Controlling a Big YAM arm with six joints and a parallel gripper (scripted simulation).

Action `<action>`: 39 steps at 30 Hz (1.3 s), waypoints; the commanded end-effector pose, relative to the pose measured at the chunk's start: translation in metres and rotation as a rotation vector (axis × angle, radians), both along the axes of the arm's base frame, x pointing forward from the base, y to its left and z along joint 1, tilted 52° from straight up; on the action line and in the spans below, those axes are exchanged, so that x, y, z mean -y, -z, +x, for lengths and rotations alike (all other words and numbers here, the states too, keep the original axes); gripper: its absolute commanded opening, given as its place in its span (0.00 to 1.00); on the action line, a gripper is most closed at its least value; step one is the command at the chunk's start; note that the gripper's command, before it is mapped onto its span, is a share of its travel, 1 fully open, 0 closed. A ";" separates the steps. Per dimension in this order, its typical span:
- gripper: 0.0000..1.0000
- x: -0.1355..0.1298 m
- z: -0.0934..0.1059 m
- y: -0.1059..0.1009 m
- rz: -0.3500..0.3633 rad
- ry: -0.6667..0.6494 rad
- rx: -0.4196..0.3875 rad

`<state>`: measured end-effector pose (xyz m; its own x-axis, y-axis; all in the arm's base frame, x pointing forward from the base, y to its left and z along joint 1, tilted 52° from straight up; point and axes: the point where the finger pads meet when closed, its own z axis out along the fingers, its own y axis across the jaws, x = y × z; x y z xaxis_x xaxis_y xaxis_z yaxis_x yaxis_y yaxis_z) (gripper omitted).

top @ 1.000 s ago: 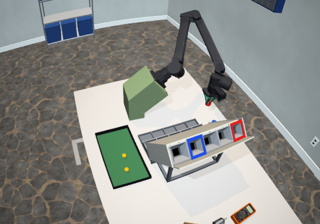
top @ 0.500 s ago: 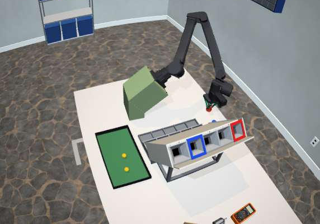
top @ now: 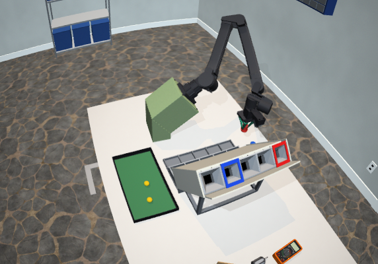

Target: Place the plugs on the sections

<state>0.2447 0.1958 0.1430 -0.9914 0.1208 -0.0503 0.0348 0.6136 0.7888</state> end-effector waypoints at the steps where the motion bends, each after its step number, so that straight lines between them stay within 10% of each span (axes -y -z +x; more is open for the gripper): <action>1: 0.00 0.008 0.003 0.011 -0.005 -0.005 0.007; 39: 0.00 0.138 0.009 0.167 -0.011 -0.001 0.034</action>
